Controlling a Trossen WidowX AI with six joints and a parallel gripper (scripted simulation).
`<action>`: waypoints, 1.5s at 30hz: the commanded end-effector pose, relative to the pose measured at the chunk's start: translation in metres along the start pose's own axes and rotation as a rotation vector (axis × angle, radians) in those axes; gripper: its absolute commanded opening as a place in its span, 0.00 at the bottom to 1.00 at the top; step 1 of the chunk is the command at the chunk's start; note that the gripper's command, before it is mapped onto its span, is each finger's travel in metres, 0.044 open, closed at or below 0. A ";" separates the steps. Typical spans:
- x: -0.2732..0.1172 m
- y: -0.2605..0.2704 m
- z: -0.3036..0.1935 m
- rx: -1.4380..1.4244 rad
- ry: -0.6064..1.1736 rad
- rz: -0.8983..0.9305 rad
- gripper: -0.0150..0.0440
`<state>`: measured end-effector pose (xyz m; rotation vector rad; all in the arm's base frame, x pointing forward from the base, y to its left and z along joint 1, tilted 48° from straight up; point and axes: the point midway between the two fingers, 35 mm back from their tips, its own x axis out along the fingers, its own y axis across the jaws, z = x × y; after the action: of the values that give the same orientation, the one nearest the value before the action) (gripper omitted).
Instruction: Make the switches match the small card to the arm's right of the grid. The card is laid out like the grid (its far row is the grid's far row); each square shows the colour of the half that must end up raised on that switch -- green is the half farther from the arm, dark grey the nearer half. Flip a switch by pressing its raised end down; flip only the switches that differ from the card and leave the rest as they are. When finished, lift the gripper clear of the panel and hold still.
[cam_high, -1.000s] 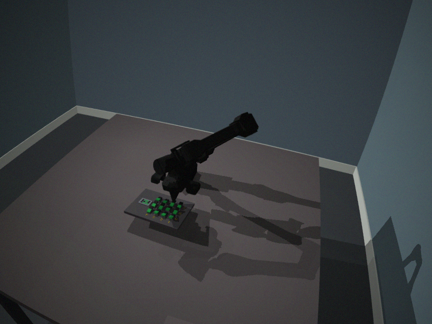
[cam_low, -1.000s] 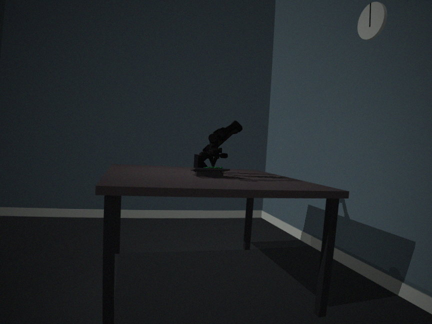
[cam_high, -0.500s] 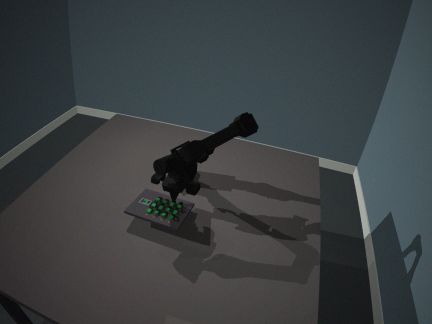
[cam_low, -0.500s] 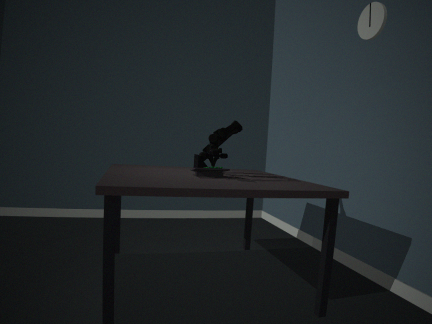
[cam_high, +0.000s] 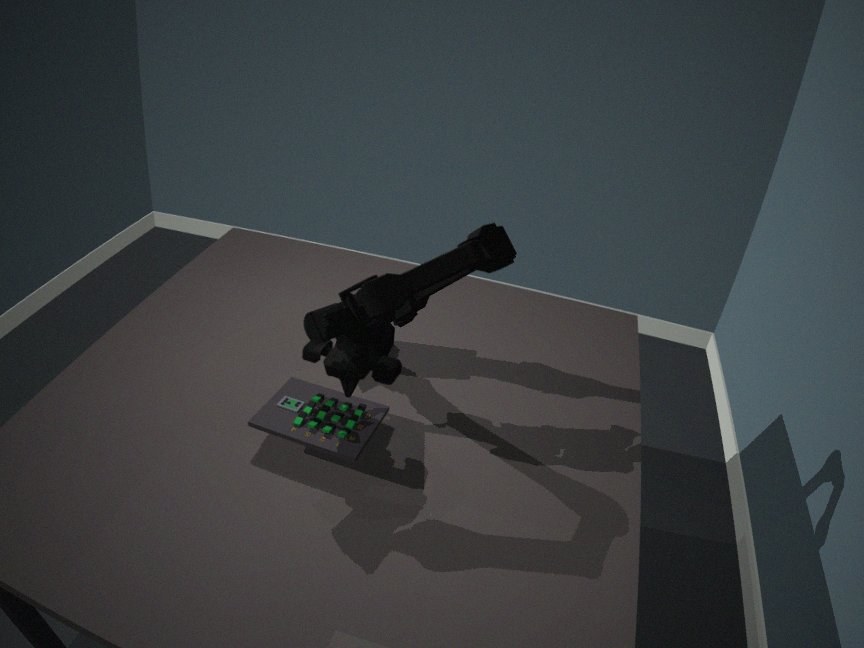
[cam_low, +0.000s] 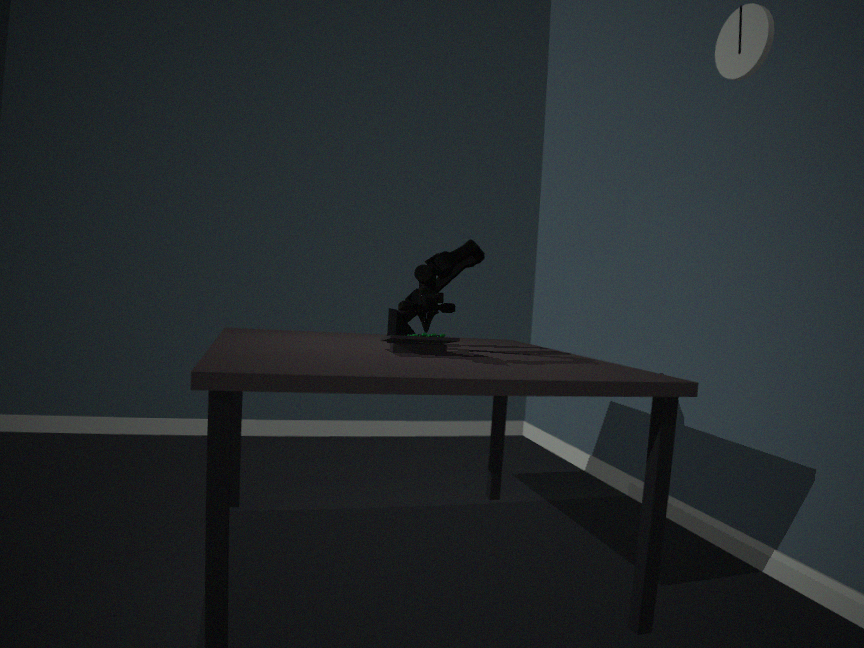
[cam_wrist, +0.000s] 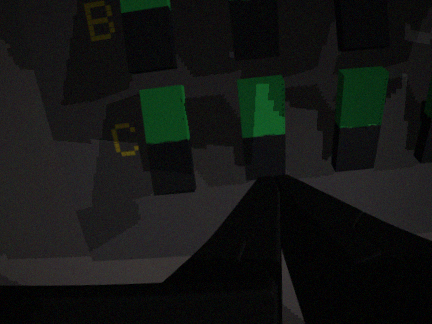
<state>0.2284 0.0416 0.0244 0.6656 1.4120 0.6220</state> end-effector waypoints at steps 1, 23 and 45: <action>-0.041 -0.001 0.004 -0.009 0.002 -0.006 0.25; -0.026 -0.061 0.024 -0.011 0.021 -0.005 0.25; 0.007 -0.061 0.024 -0.011 0.029 -0.003 0.25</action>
<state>0.2538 -0.0010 -0.0202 0.6362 1.4309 0.6373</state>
